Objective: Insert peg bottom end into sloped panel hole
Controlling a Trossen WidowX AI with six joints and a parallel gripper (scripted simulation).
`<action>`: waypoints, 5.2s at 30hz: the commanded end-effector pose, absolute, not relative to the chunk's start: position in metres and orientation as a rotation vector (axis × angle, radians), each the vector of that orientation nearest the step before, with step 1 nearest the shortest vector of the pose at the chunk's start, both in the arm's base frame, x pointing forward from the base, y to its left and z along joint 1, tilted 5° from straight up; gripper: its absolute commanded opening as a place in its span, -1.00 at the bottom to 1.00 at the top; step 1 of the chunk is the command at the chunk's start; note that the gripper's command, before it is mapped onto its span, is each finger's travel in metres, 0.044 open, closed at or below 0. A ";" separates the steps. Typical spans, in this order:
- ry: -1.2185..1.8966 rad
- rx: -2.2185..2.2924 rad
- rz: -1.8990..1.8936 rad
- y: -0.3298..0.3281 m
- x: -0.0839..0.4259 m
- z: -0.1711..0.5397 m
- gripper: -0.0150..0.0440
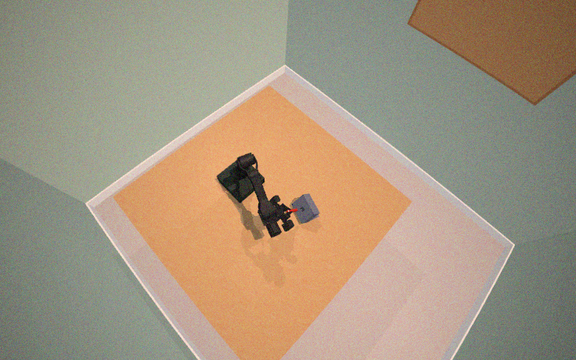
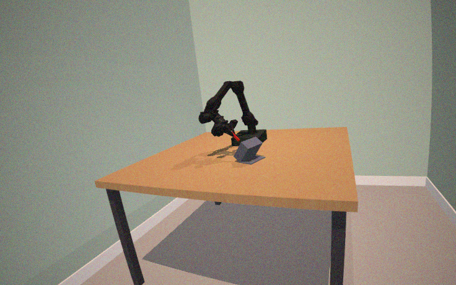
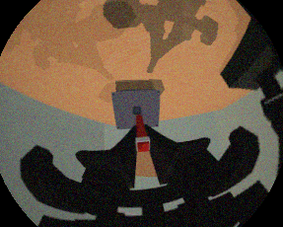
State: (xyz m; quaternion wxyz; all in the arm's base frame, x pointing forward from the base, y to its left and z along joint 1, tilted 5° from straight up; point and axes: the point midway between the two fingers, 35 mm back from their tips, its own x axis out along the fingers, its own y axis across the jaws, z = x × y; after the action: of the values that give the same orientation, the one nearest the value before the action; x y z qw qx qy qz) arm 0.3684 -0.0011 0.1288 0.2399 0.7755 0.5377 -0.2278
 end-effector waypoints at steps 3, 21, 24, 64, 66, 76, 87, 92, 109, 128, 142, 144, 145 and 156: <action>1.474 2.142 -0.622 0.005 0.371 0.124 -0.49; 1.473 2.167 -0.616 0.014 0.377 0.114 -0.49; 1.473 2.167 -0.616 0.017 0.378 0.112 -0.49; 1.472 2.168 -0.606 0.032 0.384 0.100 -0.49; 1.472 2.168 -0.606 0.033 0.385 0.099 -0.49; 1.472 2.168 -0.605 0.038 0.387 0.095 -0.49; 1.473 2.169 -0.605 0.043 0.389 0.091 -0.49; 1.473 2.169 -0.605 0.046 0.390 0.089 -0.49; 1.473 2.170 -0.604 0.053 0.393 0.084 -0.49; 1.476 2.168 -0.599 0.053 0.393 0.085 0.22; 1.474 2.165 -0.605 0.042 0.390 0.091 1.00; 1.473 2.164 -0.606 0.039 0.389 0.093 1.00; 1.473 2.164 -0.607 0.038 0.389 0.094 1.00; 1.471 2.160 -0.614 0.022 0.383 0.103 1.00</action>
State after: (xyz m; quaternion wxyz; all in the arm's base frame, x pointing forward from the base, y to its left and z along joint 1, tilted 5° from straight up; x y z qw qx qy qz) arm 0.3836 0.0257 0.0988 0.2239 0.7831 0.5343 -0.2262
